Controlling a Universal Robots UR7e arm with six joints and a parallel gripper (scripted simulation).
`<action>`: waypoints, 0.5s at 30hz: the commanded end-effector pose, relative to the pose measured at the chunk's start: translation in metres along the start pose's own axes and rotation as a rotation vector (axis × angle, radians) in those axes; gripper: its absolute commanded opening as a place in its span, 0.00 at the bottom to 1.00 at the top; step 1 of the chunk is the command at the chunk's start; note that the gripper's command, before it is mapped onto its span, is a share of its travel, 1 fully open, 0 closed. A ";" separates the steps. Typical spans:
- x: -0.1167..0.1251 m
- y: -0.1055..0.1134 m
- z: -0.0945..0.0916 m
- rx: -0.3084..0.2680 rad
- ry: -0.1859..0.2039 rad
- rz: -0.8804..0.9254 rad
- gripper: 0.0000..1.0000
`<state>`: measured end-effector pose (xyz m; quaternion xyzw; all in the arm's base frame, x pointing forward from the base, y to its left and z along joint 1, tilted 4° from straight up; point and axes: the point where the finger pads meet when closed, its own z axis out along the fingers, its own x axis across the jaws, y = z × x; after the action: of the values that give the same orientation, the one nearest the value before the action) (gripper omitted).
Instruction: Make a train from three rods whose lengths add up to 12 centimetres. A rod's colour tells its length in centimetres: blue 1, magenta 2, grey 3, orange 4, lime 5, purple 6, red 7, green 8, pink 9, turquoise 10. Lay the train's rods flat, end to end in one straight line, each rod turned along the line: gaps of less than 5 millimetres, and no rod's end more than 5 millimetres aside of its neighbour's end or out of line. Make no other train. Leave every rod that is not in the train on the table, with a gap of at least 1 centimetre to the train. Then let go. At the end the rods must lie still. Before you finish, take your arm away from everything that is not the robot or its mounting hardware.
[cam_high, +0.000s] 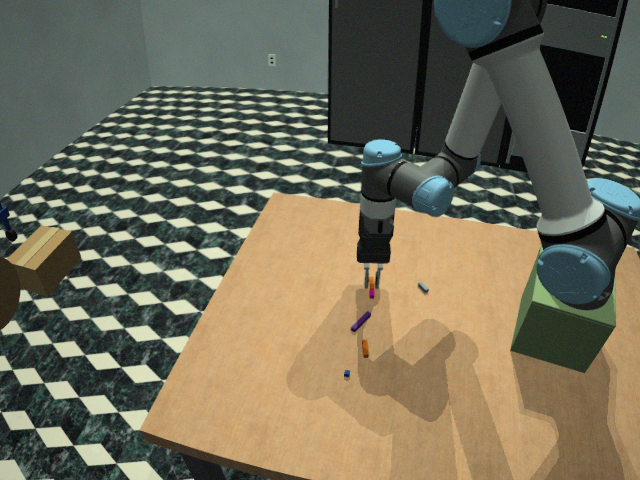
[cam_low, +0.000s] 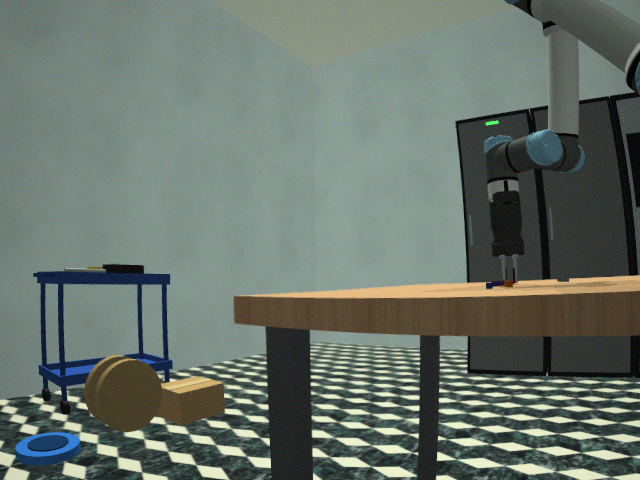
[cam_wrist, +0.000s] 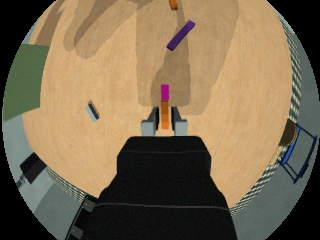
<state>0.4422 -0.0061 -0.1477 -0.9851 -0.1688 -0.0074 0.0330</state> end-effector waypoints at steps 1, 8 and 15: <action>0.000 0.000 0.000 -0.001 0.001 0.000 0.48; 0.000 0.000 0.000 -0.001 0.001 0.000 0.54; 0.000 0.000 -0.001 -0.001 0.001 0.000 0.54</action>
<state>0.4422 -0.0061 -0.1477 -0.9851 -0.1688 -0.0074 0.0330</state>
